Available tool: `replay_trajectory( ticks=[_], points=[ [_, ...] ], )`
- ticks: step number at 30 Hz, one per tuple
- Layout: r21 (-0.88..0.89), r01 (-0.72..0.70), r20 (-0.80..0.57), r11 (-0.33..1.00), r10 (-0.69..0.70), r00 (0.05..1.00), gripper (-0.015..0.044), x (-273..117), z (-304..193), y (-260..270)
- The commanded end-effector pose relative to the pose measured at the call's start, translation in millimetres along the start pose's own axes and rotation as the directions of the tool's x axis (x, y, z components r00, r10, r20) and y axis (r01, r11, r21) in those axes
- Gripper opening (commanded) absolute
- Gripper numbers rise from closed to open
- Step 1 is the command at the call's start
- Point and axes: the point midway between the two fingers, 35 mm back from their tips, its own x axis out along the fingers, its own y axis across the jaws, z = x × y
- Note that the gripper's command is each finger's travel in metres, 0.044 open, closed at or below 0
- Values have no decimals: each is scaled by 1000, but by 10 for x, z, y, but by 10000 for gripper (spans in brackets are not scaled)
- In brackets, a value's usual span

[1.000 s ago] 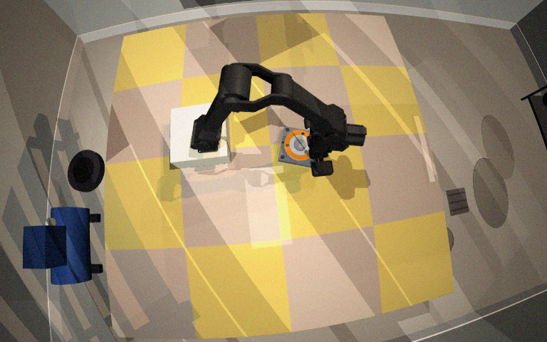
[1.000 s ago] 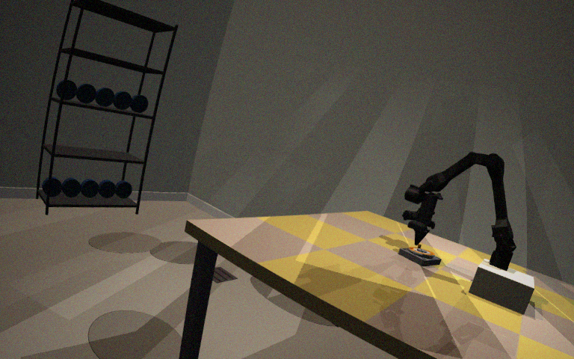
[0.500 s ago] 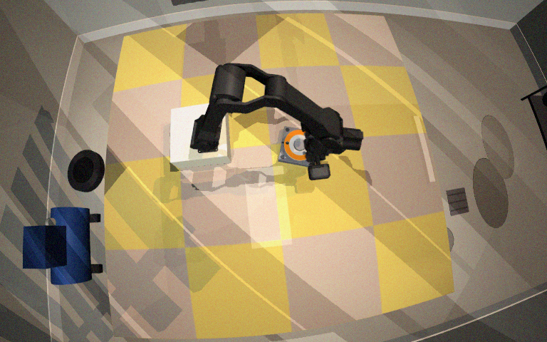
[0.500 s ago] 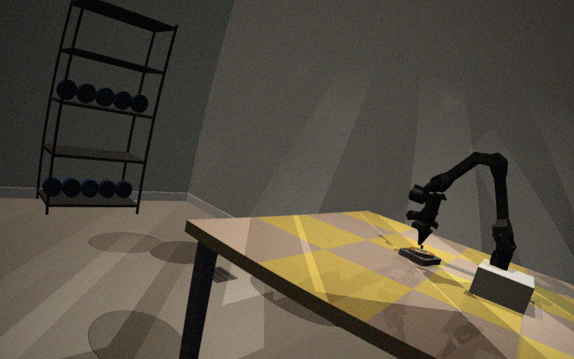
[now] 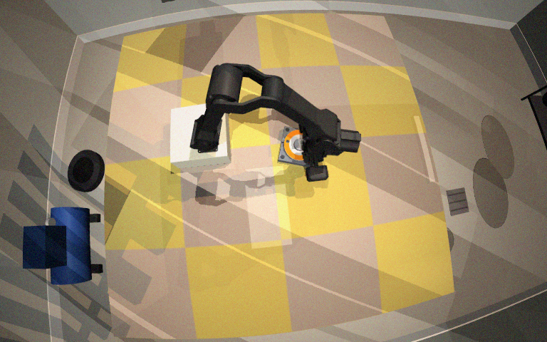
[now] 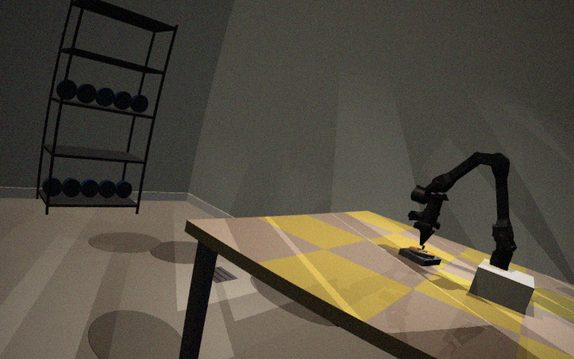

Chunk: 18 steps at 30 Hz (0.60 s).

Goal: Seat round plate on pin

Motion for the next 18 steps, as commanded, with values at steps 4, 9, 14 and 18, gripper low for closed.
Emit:
replay_trajectory(
  ticks=[4,9,14,18],
  points=[
    [-2,3,-17,1000,-3,1000,0,24,-83,-21],
    [-2,3,-17,1000,-3,1000,0,24,-112,-29],
    [-2,3,-17,1000,-3,1000,0,23,-141,-36],
    [-2,3,-17,1000,-3,1000,0,23,-166,-36]
  ],
)
